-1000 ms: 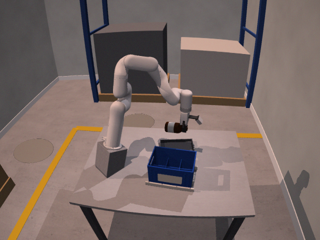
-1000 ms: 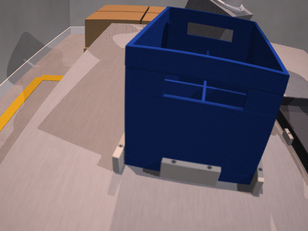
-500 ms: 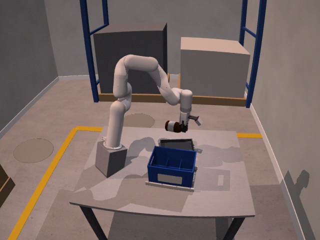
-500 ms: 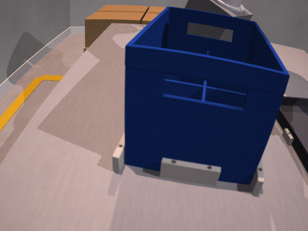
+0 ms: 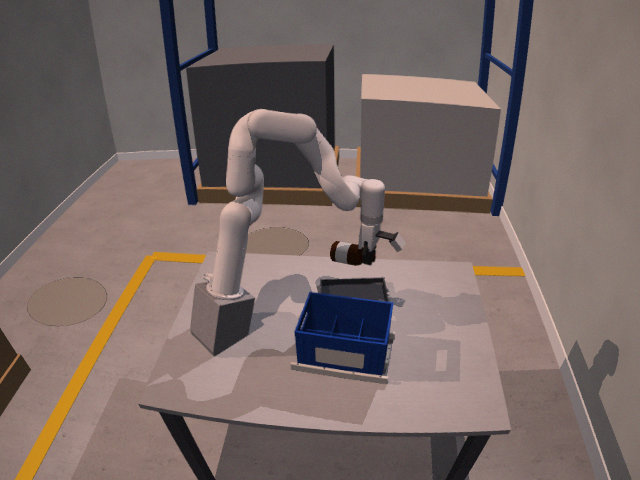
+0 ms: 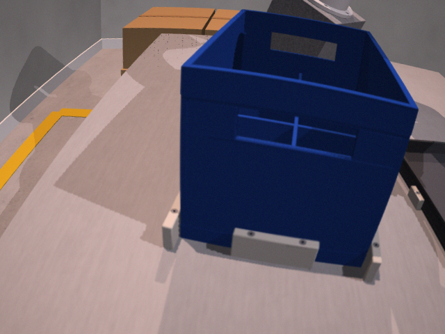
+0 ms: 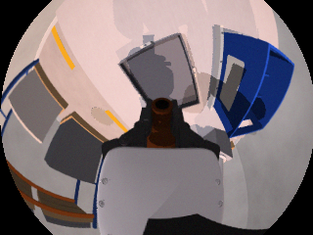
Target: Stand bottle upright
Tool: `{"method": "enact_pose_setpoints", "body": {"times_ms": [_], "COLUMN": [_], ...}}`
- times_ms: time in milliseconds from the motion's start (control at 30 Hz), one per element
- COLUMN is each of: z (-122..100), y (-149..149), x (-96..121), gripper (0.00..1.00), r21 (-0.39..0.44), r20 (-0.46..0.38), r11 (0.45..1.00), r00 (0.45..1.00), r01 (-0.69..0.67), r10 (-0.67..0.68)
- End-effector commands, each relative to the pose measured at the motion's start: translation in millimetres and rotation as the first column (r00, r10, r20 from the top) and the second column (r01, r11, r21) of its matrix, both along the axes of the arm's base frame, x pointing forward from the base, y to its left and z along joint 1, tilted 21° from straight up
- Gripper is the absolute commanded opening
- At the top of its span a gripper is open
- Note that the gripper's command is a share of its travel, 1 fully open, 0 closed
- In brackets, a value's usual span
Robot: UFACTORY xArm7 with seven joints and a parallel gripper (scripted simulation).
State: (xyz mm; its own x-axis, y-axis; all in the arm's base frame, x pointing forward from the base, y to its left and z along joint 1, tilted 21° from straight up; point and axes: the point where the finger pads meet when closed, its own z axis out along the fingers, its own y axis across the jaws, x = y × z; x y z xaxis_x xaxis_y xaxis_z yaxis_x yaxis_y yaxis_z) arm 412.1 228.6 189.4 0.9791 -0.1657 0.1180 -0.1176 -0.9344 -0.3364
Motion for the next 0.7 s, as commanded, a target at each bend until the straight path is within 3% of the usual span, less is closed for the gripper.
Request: {"method": "enact_pose_setpoints", "body": {"times_ms": [0, 667], "z": [1.7, 1.7], "y": [-0.1, -0.1], "x": [1.2, 1.2], "gripper": [0.0, 0.0], "r21": [0.004, 0.034], "r20": [-0.002, -0.079], "r11": [1.0, 0.972], "r00": [1.0, 0.97], "r01": [0.019, 0.232], "r10": [-0.019, -0.229]}}
